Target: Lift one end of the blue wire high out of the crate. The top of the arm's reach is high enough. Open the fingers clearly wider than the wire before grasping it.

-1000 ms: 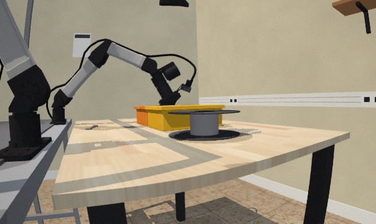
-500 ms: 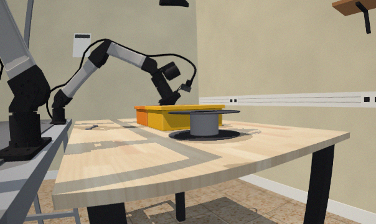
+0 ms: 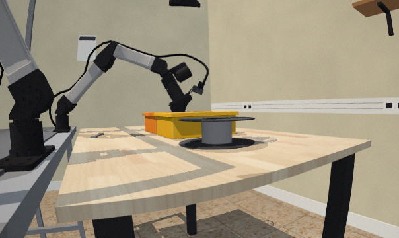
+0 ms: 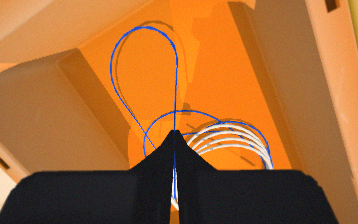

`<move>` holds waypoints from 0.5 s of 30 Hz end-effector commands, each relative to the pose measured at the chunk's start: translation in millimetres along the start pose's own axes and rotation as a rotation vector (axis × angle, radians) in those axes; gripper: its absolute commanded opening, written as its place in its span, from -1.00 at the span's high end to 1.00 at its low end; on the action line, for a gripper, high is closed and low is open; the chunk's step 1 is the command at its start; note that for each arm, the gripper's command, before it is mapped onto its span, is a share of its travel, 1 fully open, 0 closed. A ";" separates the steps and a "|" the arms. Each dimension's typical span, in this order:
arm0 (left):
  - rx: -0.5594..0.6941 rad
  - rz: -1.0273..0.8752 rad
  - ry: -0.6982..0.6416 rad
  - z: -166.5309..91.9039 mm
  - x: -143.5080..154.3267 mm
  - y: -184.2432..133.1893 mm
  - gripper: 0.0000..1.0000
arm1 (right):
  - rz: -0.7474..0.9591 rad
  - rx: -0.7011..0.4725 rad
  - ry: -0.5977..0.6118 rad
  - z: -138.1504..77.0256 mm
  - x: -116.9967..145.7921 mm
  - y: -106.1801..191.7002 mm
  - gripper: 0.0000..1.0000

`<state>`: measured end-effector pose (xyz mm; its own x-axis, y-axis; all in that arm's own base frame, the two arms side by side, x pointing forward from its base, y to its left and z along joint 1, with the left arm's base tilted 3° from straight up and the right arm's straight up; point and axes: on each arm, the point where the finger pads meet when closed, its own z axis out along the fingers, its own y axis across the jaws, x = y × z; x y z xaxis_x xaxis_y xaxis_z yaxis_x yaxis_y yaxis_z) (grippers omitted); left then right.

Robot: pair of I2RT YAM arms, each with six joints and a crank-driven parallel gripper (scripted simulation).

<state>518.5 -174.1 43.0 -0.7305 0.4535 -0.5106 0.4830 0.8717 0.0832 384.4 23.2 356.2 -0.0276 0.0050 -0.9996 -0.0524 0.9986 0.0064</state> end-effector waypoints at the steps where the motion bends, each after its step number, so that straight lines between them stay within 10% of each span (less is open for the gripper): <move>1: -0.004 0.007 -0.015 -17.2 -13.3 4.7 1.00 | -0.006 0.001 -0.027 -2.7 -4.2 -3.5 -1.00; 15: -0.004 0.007 -0.015 -59.7 -31.3 12.4 1.00 | -0.006 0.001 -0.027 -2.7 -4.2 -3.5 -1.00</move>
<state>519.8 -174.5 82.6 -0.7286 0.4559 -0.5112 0.4854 0.8702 0.0842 384.4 23.2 356.2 -0.0276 0.0050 -0.9996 -0.0524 0.9986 0.0064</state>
